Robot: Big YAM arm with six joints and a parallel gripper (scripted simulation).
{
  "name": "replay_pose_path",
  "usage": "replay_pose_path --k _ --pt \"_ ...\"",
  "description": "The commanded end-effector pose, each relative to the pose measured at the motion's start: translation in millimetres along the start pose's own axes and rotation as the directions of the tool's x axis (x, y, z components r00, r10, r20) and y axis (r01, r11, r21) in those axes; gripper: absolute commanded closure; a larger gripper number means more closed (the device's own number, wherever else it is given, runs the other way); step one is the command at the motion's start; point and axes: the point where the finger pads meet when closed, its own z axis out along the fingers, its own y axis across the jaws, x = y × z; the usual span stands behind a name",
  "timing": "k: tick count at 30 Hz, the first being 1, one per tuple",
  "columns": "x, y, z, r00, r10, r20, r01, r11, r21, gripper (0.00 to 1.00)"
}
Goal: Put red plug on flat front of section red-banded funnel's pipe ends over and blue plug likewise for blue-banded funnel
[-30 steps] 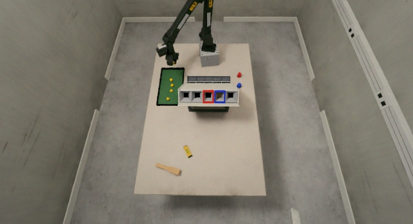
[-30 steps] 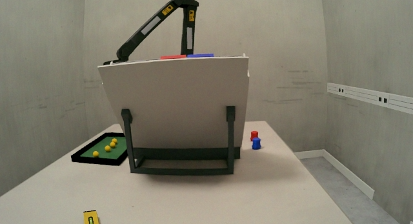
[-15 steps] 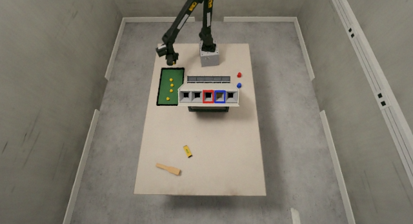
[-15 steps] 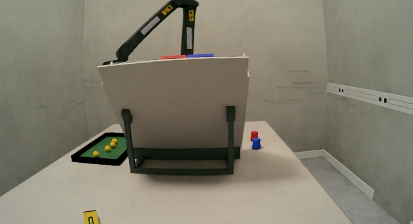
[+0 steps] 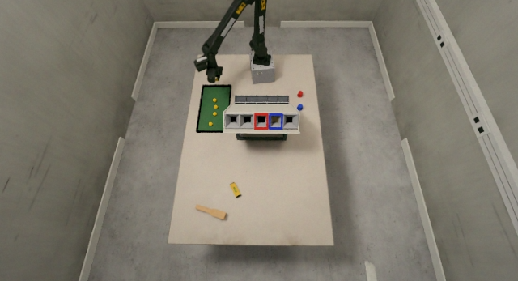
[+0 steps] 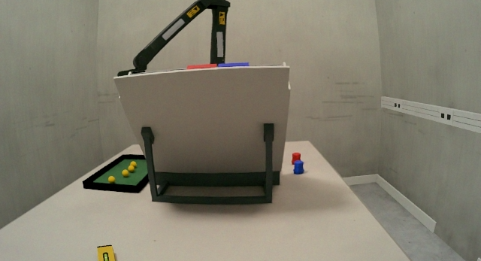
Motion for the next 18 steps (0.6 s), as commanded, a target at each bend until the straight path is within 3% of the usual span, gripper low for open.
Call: replay_pose_path --k 1,14,18 --pt "-11 -17 -6.3 1.000 -0.003 0.010 0.003 1.000 0.015 1.00" --pt "-13 -20 -6.9 1.000 -0.013 0.012 0.012 1.000 0.018 1.00" --pt "-44 -16 -17.0 1.000 -0.013 0.012 0.012 1.000 0.017 1.00"
